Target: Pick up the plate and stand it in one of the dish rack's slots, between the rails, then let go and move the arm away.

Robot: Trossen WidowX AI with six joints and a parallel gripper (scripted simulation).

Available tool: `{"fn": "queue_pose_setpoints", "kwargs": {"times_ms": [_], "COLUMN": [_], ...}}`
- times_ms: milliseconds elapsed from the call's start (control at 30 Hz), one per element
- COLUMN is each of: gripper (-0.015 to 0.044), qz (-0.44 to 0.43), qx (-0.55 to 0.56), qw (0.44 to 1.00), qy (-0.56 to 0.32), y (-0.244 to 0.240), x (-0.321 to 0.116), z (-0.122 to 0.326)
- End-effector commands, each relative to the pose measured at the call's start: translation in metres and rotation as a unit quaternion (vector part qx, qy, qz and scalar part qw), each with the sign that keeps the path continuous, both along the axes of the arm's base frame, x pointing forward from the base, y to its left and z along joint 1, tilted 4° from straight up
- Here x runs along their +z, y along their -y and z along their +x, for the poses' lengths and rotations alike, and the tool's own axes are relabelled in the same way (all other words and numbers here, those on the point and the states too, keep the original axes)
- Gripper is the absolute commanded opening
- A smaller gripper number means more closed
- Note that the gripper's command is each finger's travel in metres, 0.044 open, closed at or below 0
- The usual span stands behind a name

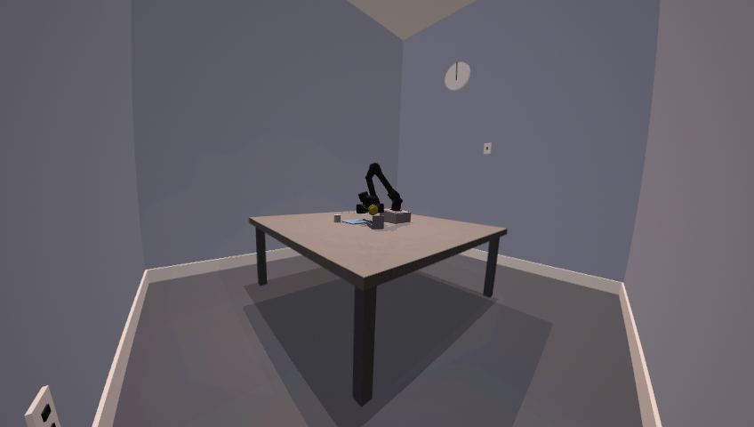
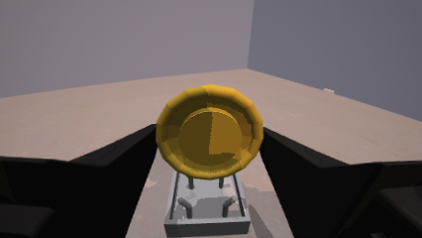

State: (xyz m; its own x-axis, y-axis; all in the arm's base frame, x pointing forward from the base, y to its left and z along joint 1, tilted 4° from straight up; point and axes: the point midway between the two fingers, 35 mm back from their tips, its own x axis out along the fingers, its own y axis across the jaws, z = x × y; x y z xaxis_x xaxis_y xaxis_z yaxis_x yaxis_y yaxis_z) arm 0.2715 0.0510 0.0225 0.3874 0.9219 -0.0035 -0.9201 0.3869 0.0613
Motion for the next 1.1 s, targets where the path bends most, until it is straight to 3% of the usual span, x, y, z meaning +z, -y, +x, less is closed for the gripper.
{"fn": "queue_pose_setpoints", "kwargs": {"times_ms": [0,533,1000,1067], "gripper": [0.0,0.0,0.0,0.0053], "qz": [-0.004,-0.02,-0.017,-0.018], "qx": [0.0,0.01,0.011,0.011], "qw": [1.0,1.0,1.0,1.0], "qy": [0.004,-0.007,-0.011,-0.01], "y": [-0.001,-0.022,-0.022,-0.022], "x": [-0.003,-0.048,-0.044,-0.044], "z": [0.003,0.008,0.006,0.006]}}
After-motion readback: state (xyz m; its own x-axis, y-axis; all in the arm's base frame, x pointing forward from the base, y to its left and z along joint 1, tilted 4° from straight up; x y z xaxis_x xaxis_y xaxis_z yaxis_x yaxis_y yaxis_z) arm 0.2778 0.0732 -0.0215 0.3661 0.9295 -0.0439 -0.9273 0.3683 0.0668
